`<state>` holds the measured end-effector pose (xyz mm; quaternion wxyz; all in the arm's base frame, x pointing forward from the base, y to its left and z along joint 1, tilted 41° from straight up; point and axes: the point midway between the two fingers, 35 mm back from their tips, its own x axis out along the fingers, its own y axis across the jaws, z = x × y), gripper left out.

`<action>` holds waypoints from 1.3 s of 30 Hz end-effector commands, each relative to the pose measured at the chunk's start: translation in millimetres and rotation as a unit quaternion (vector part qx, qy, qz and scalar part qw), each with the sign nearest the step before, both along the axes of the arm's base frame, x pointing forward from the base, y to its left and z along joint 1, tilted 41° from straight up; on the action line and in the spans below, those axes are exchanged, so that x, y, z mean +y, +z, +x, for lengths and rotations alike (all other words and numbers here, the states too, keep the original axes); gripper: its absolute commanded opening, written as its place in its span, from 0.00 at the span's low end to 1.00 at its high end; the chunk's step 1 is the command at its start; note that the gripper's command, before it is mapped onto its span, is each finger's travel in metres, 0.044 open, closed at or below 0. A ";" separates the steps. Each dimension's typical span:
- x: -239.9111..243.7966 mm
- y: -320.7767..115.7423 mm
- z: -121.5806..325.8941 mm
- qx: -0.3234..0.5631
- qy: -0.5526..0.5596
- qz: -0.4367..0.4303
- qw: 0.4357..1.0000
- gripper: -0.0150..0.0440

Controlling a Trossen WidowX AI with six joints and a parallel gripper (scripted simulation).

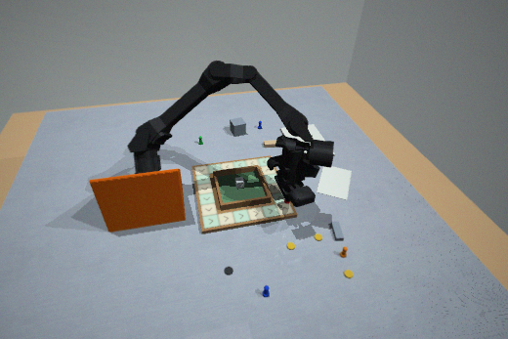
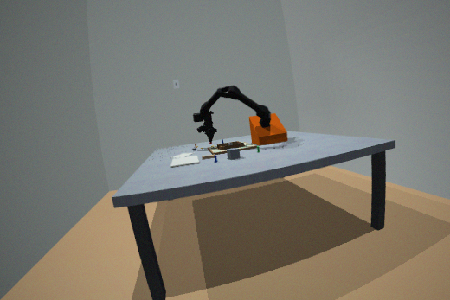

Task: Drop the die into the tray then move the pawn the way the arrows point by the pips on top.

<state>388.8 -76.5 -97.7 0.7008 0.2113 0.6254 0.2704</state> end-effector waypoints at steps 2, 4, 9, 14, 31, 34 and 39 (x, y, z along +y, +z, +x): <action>10.0 -11.3 -2.2 0.006 -0.001 0.005 1.000 0.25; 10.1 -11.5 -2.2 0.006 -0.001 0.005 1.000 0.25; 13.3 -15.2 -1.9 0.006 -0.001 0.005 1.000 0.25; 18.6 -21.2 -1.4 0.006 -0.001 0.005 1.000 0.25; -12.5 15.7 -3.1 0.006 -0.001 0.004 1.000 0.88; -14.2 17.8 -3.4 0.006 -0.001 0.004 1.000 1.00; -25.4 30.7 -6.1 0.007 -0.001 0.003 1.000 1.00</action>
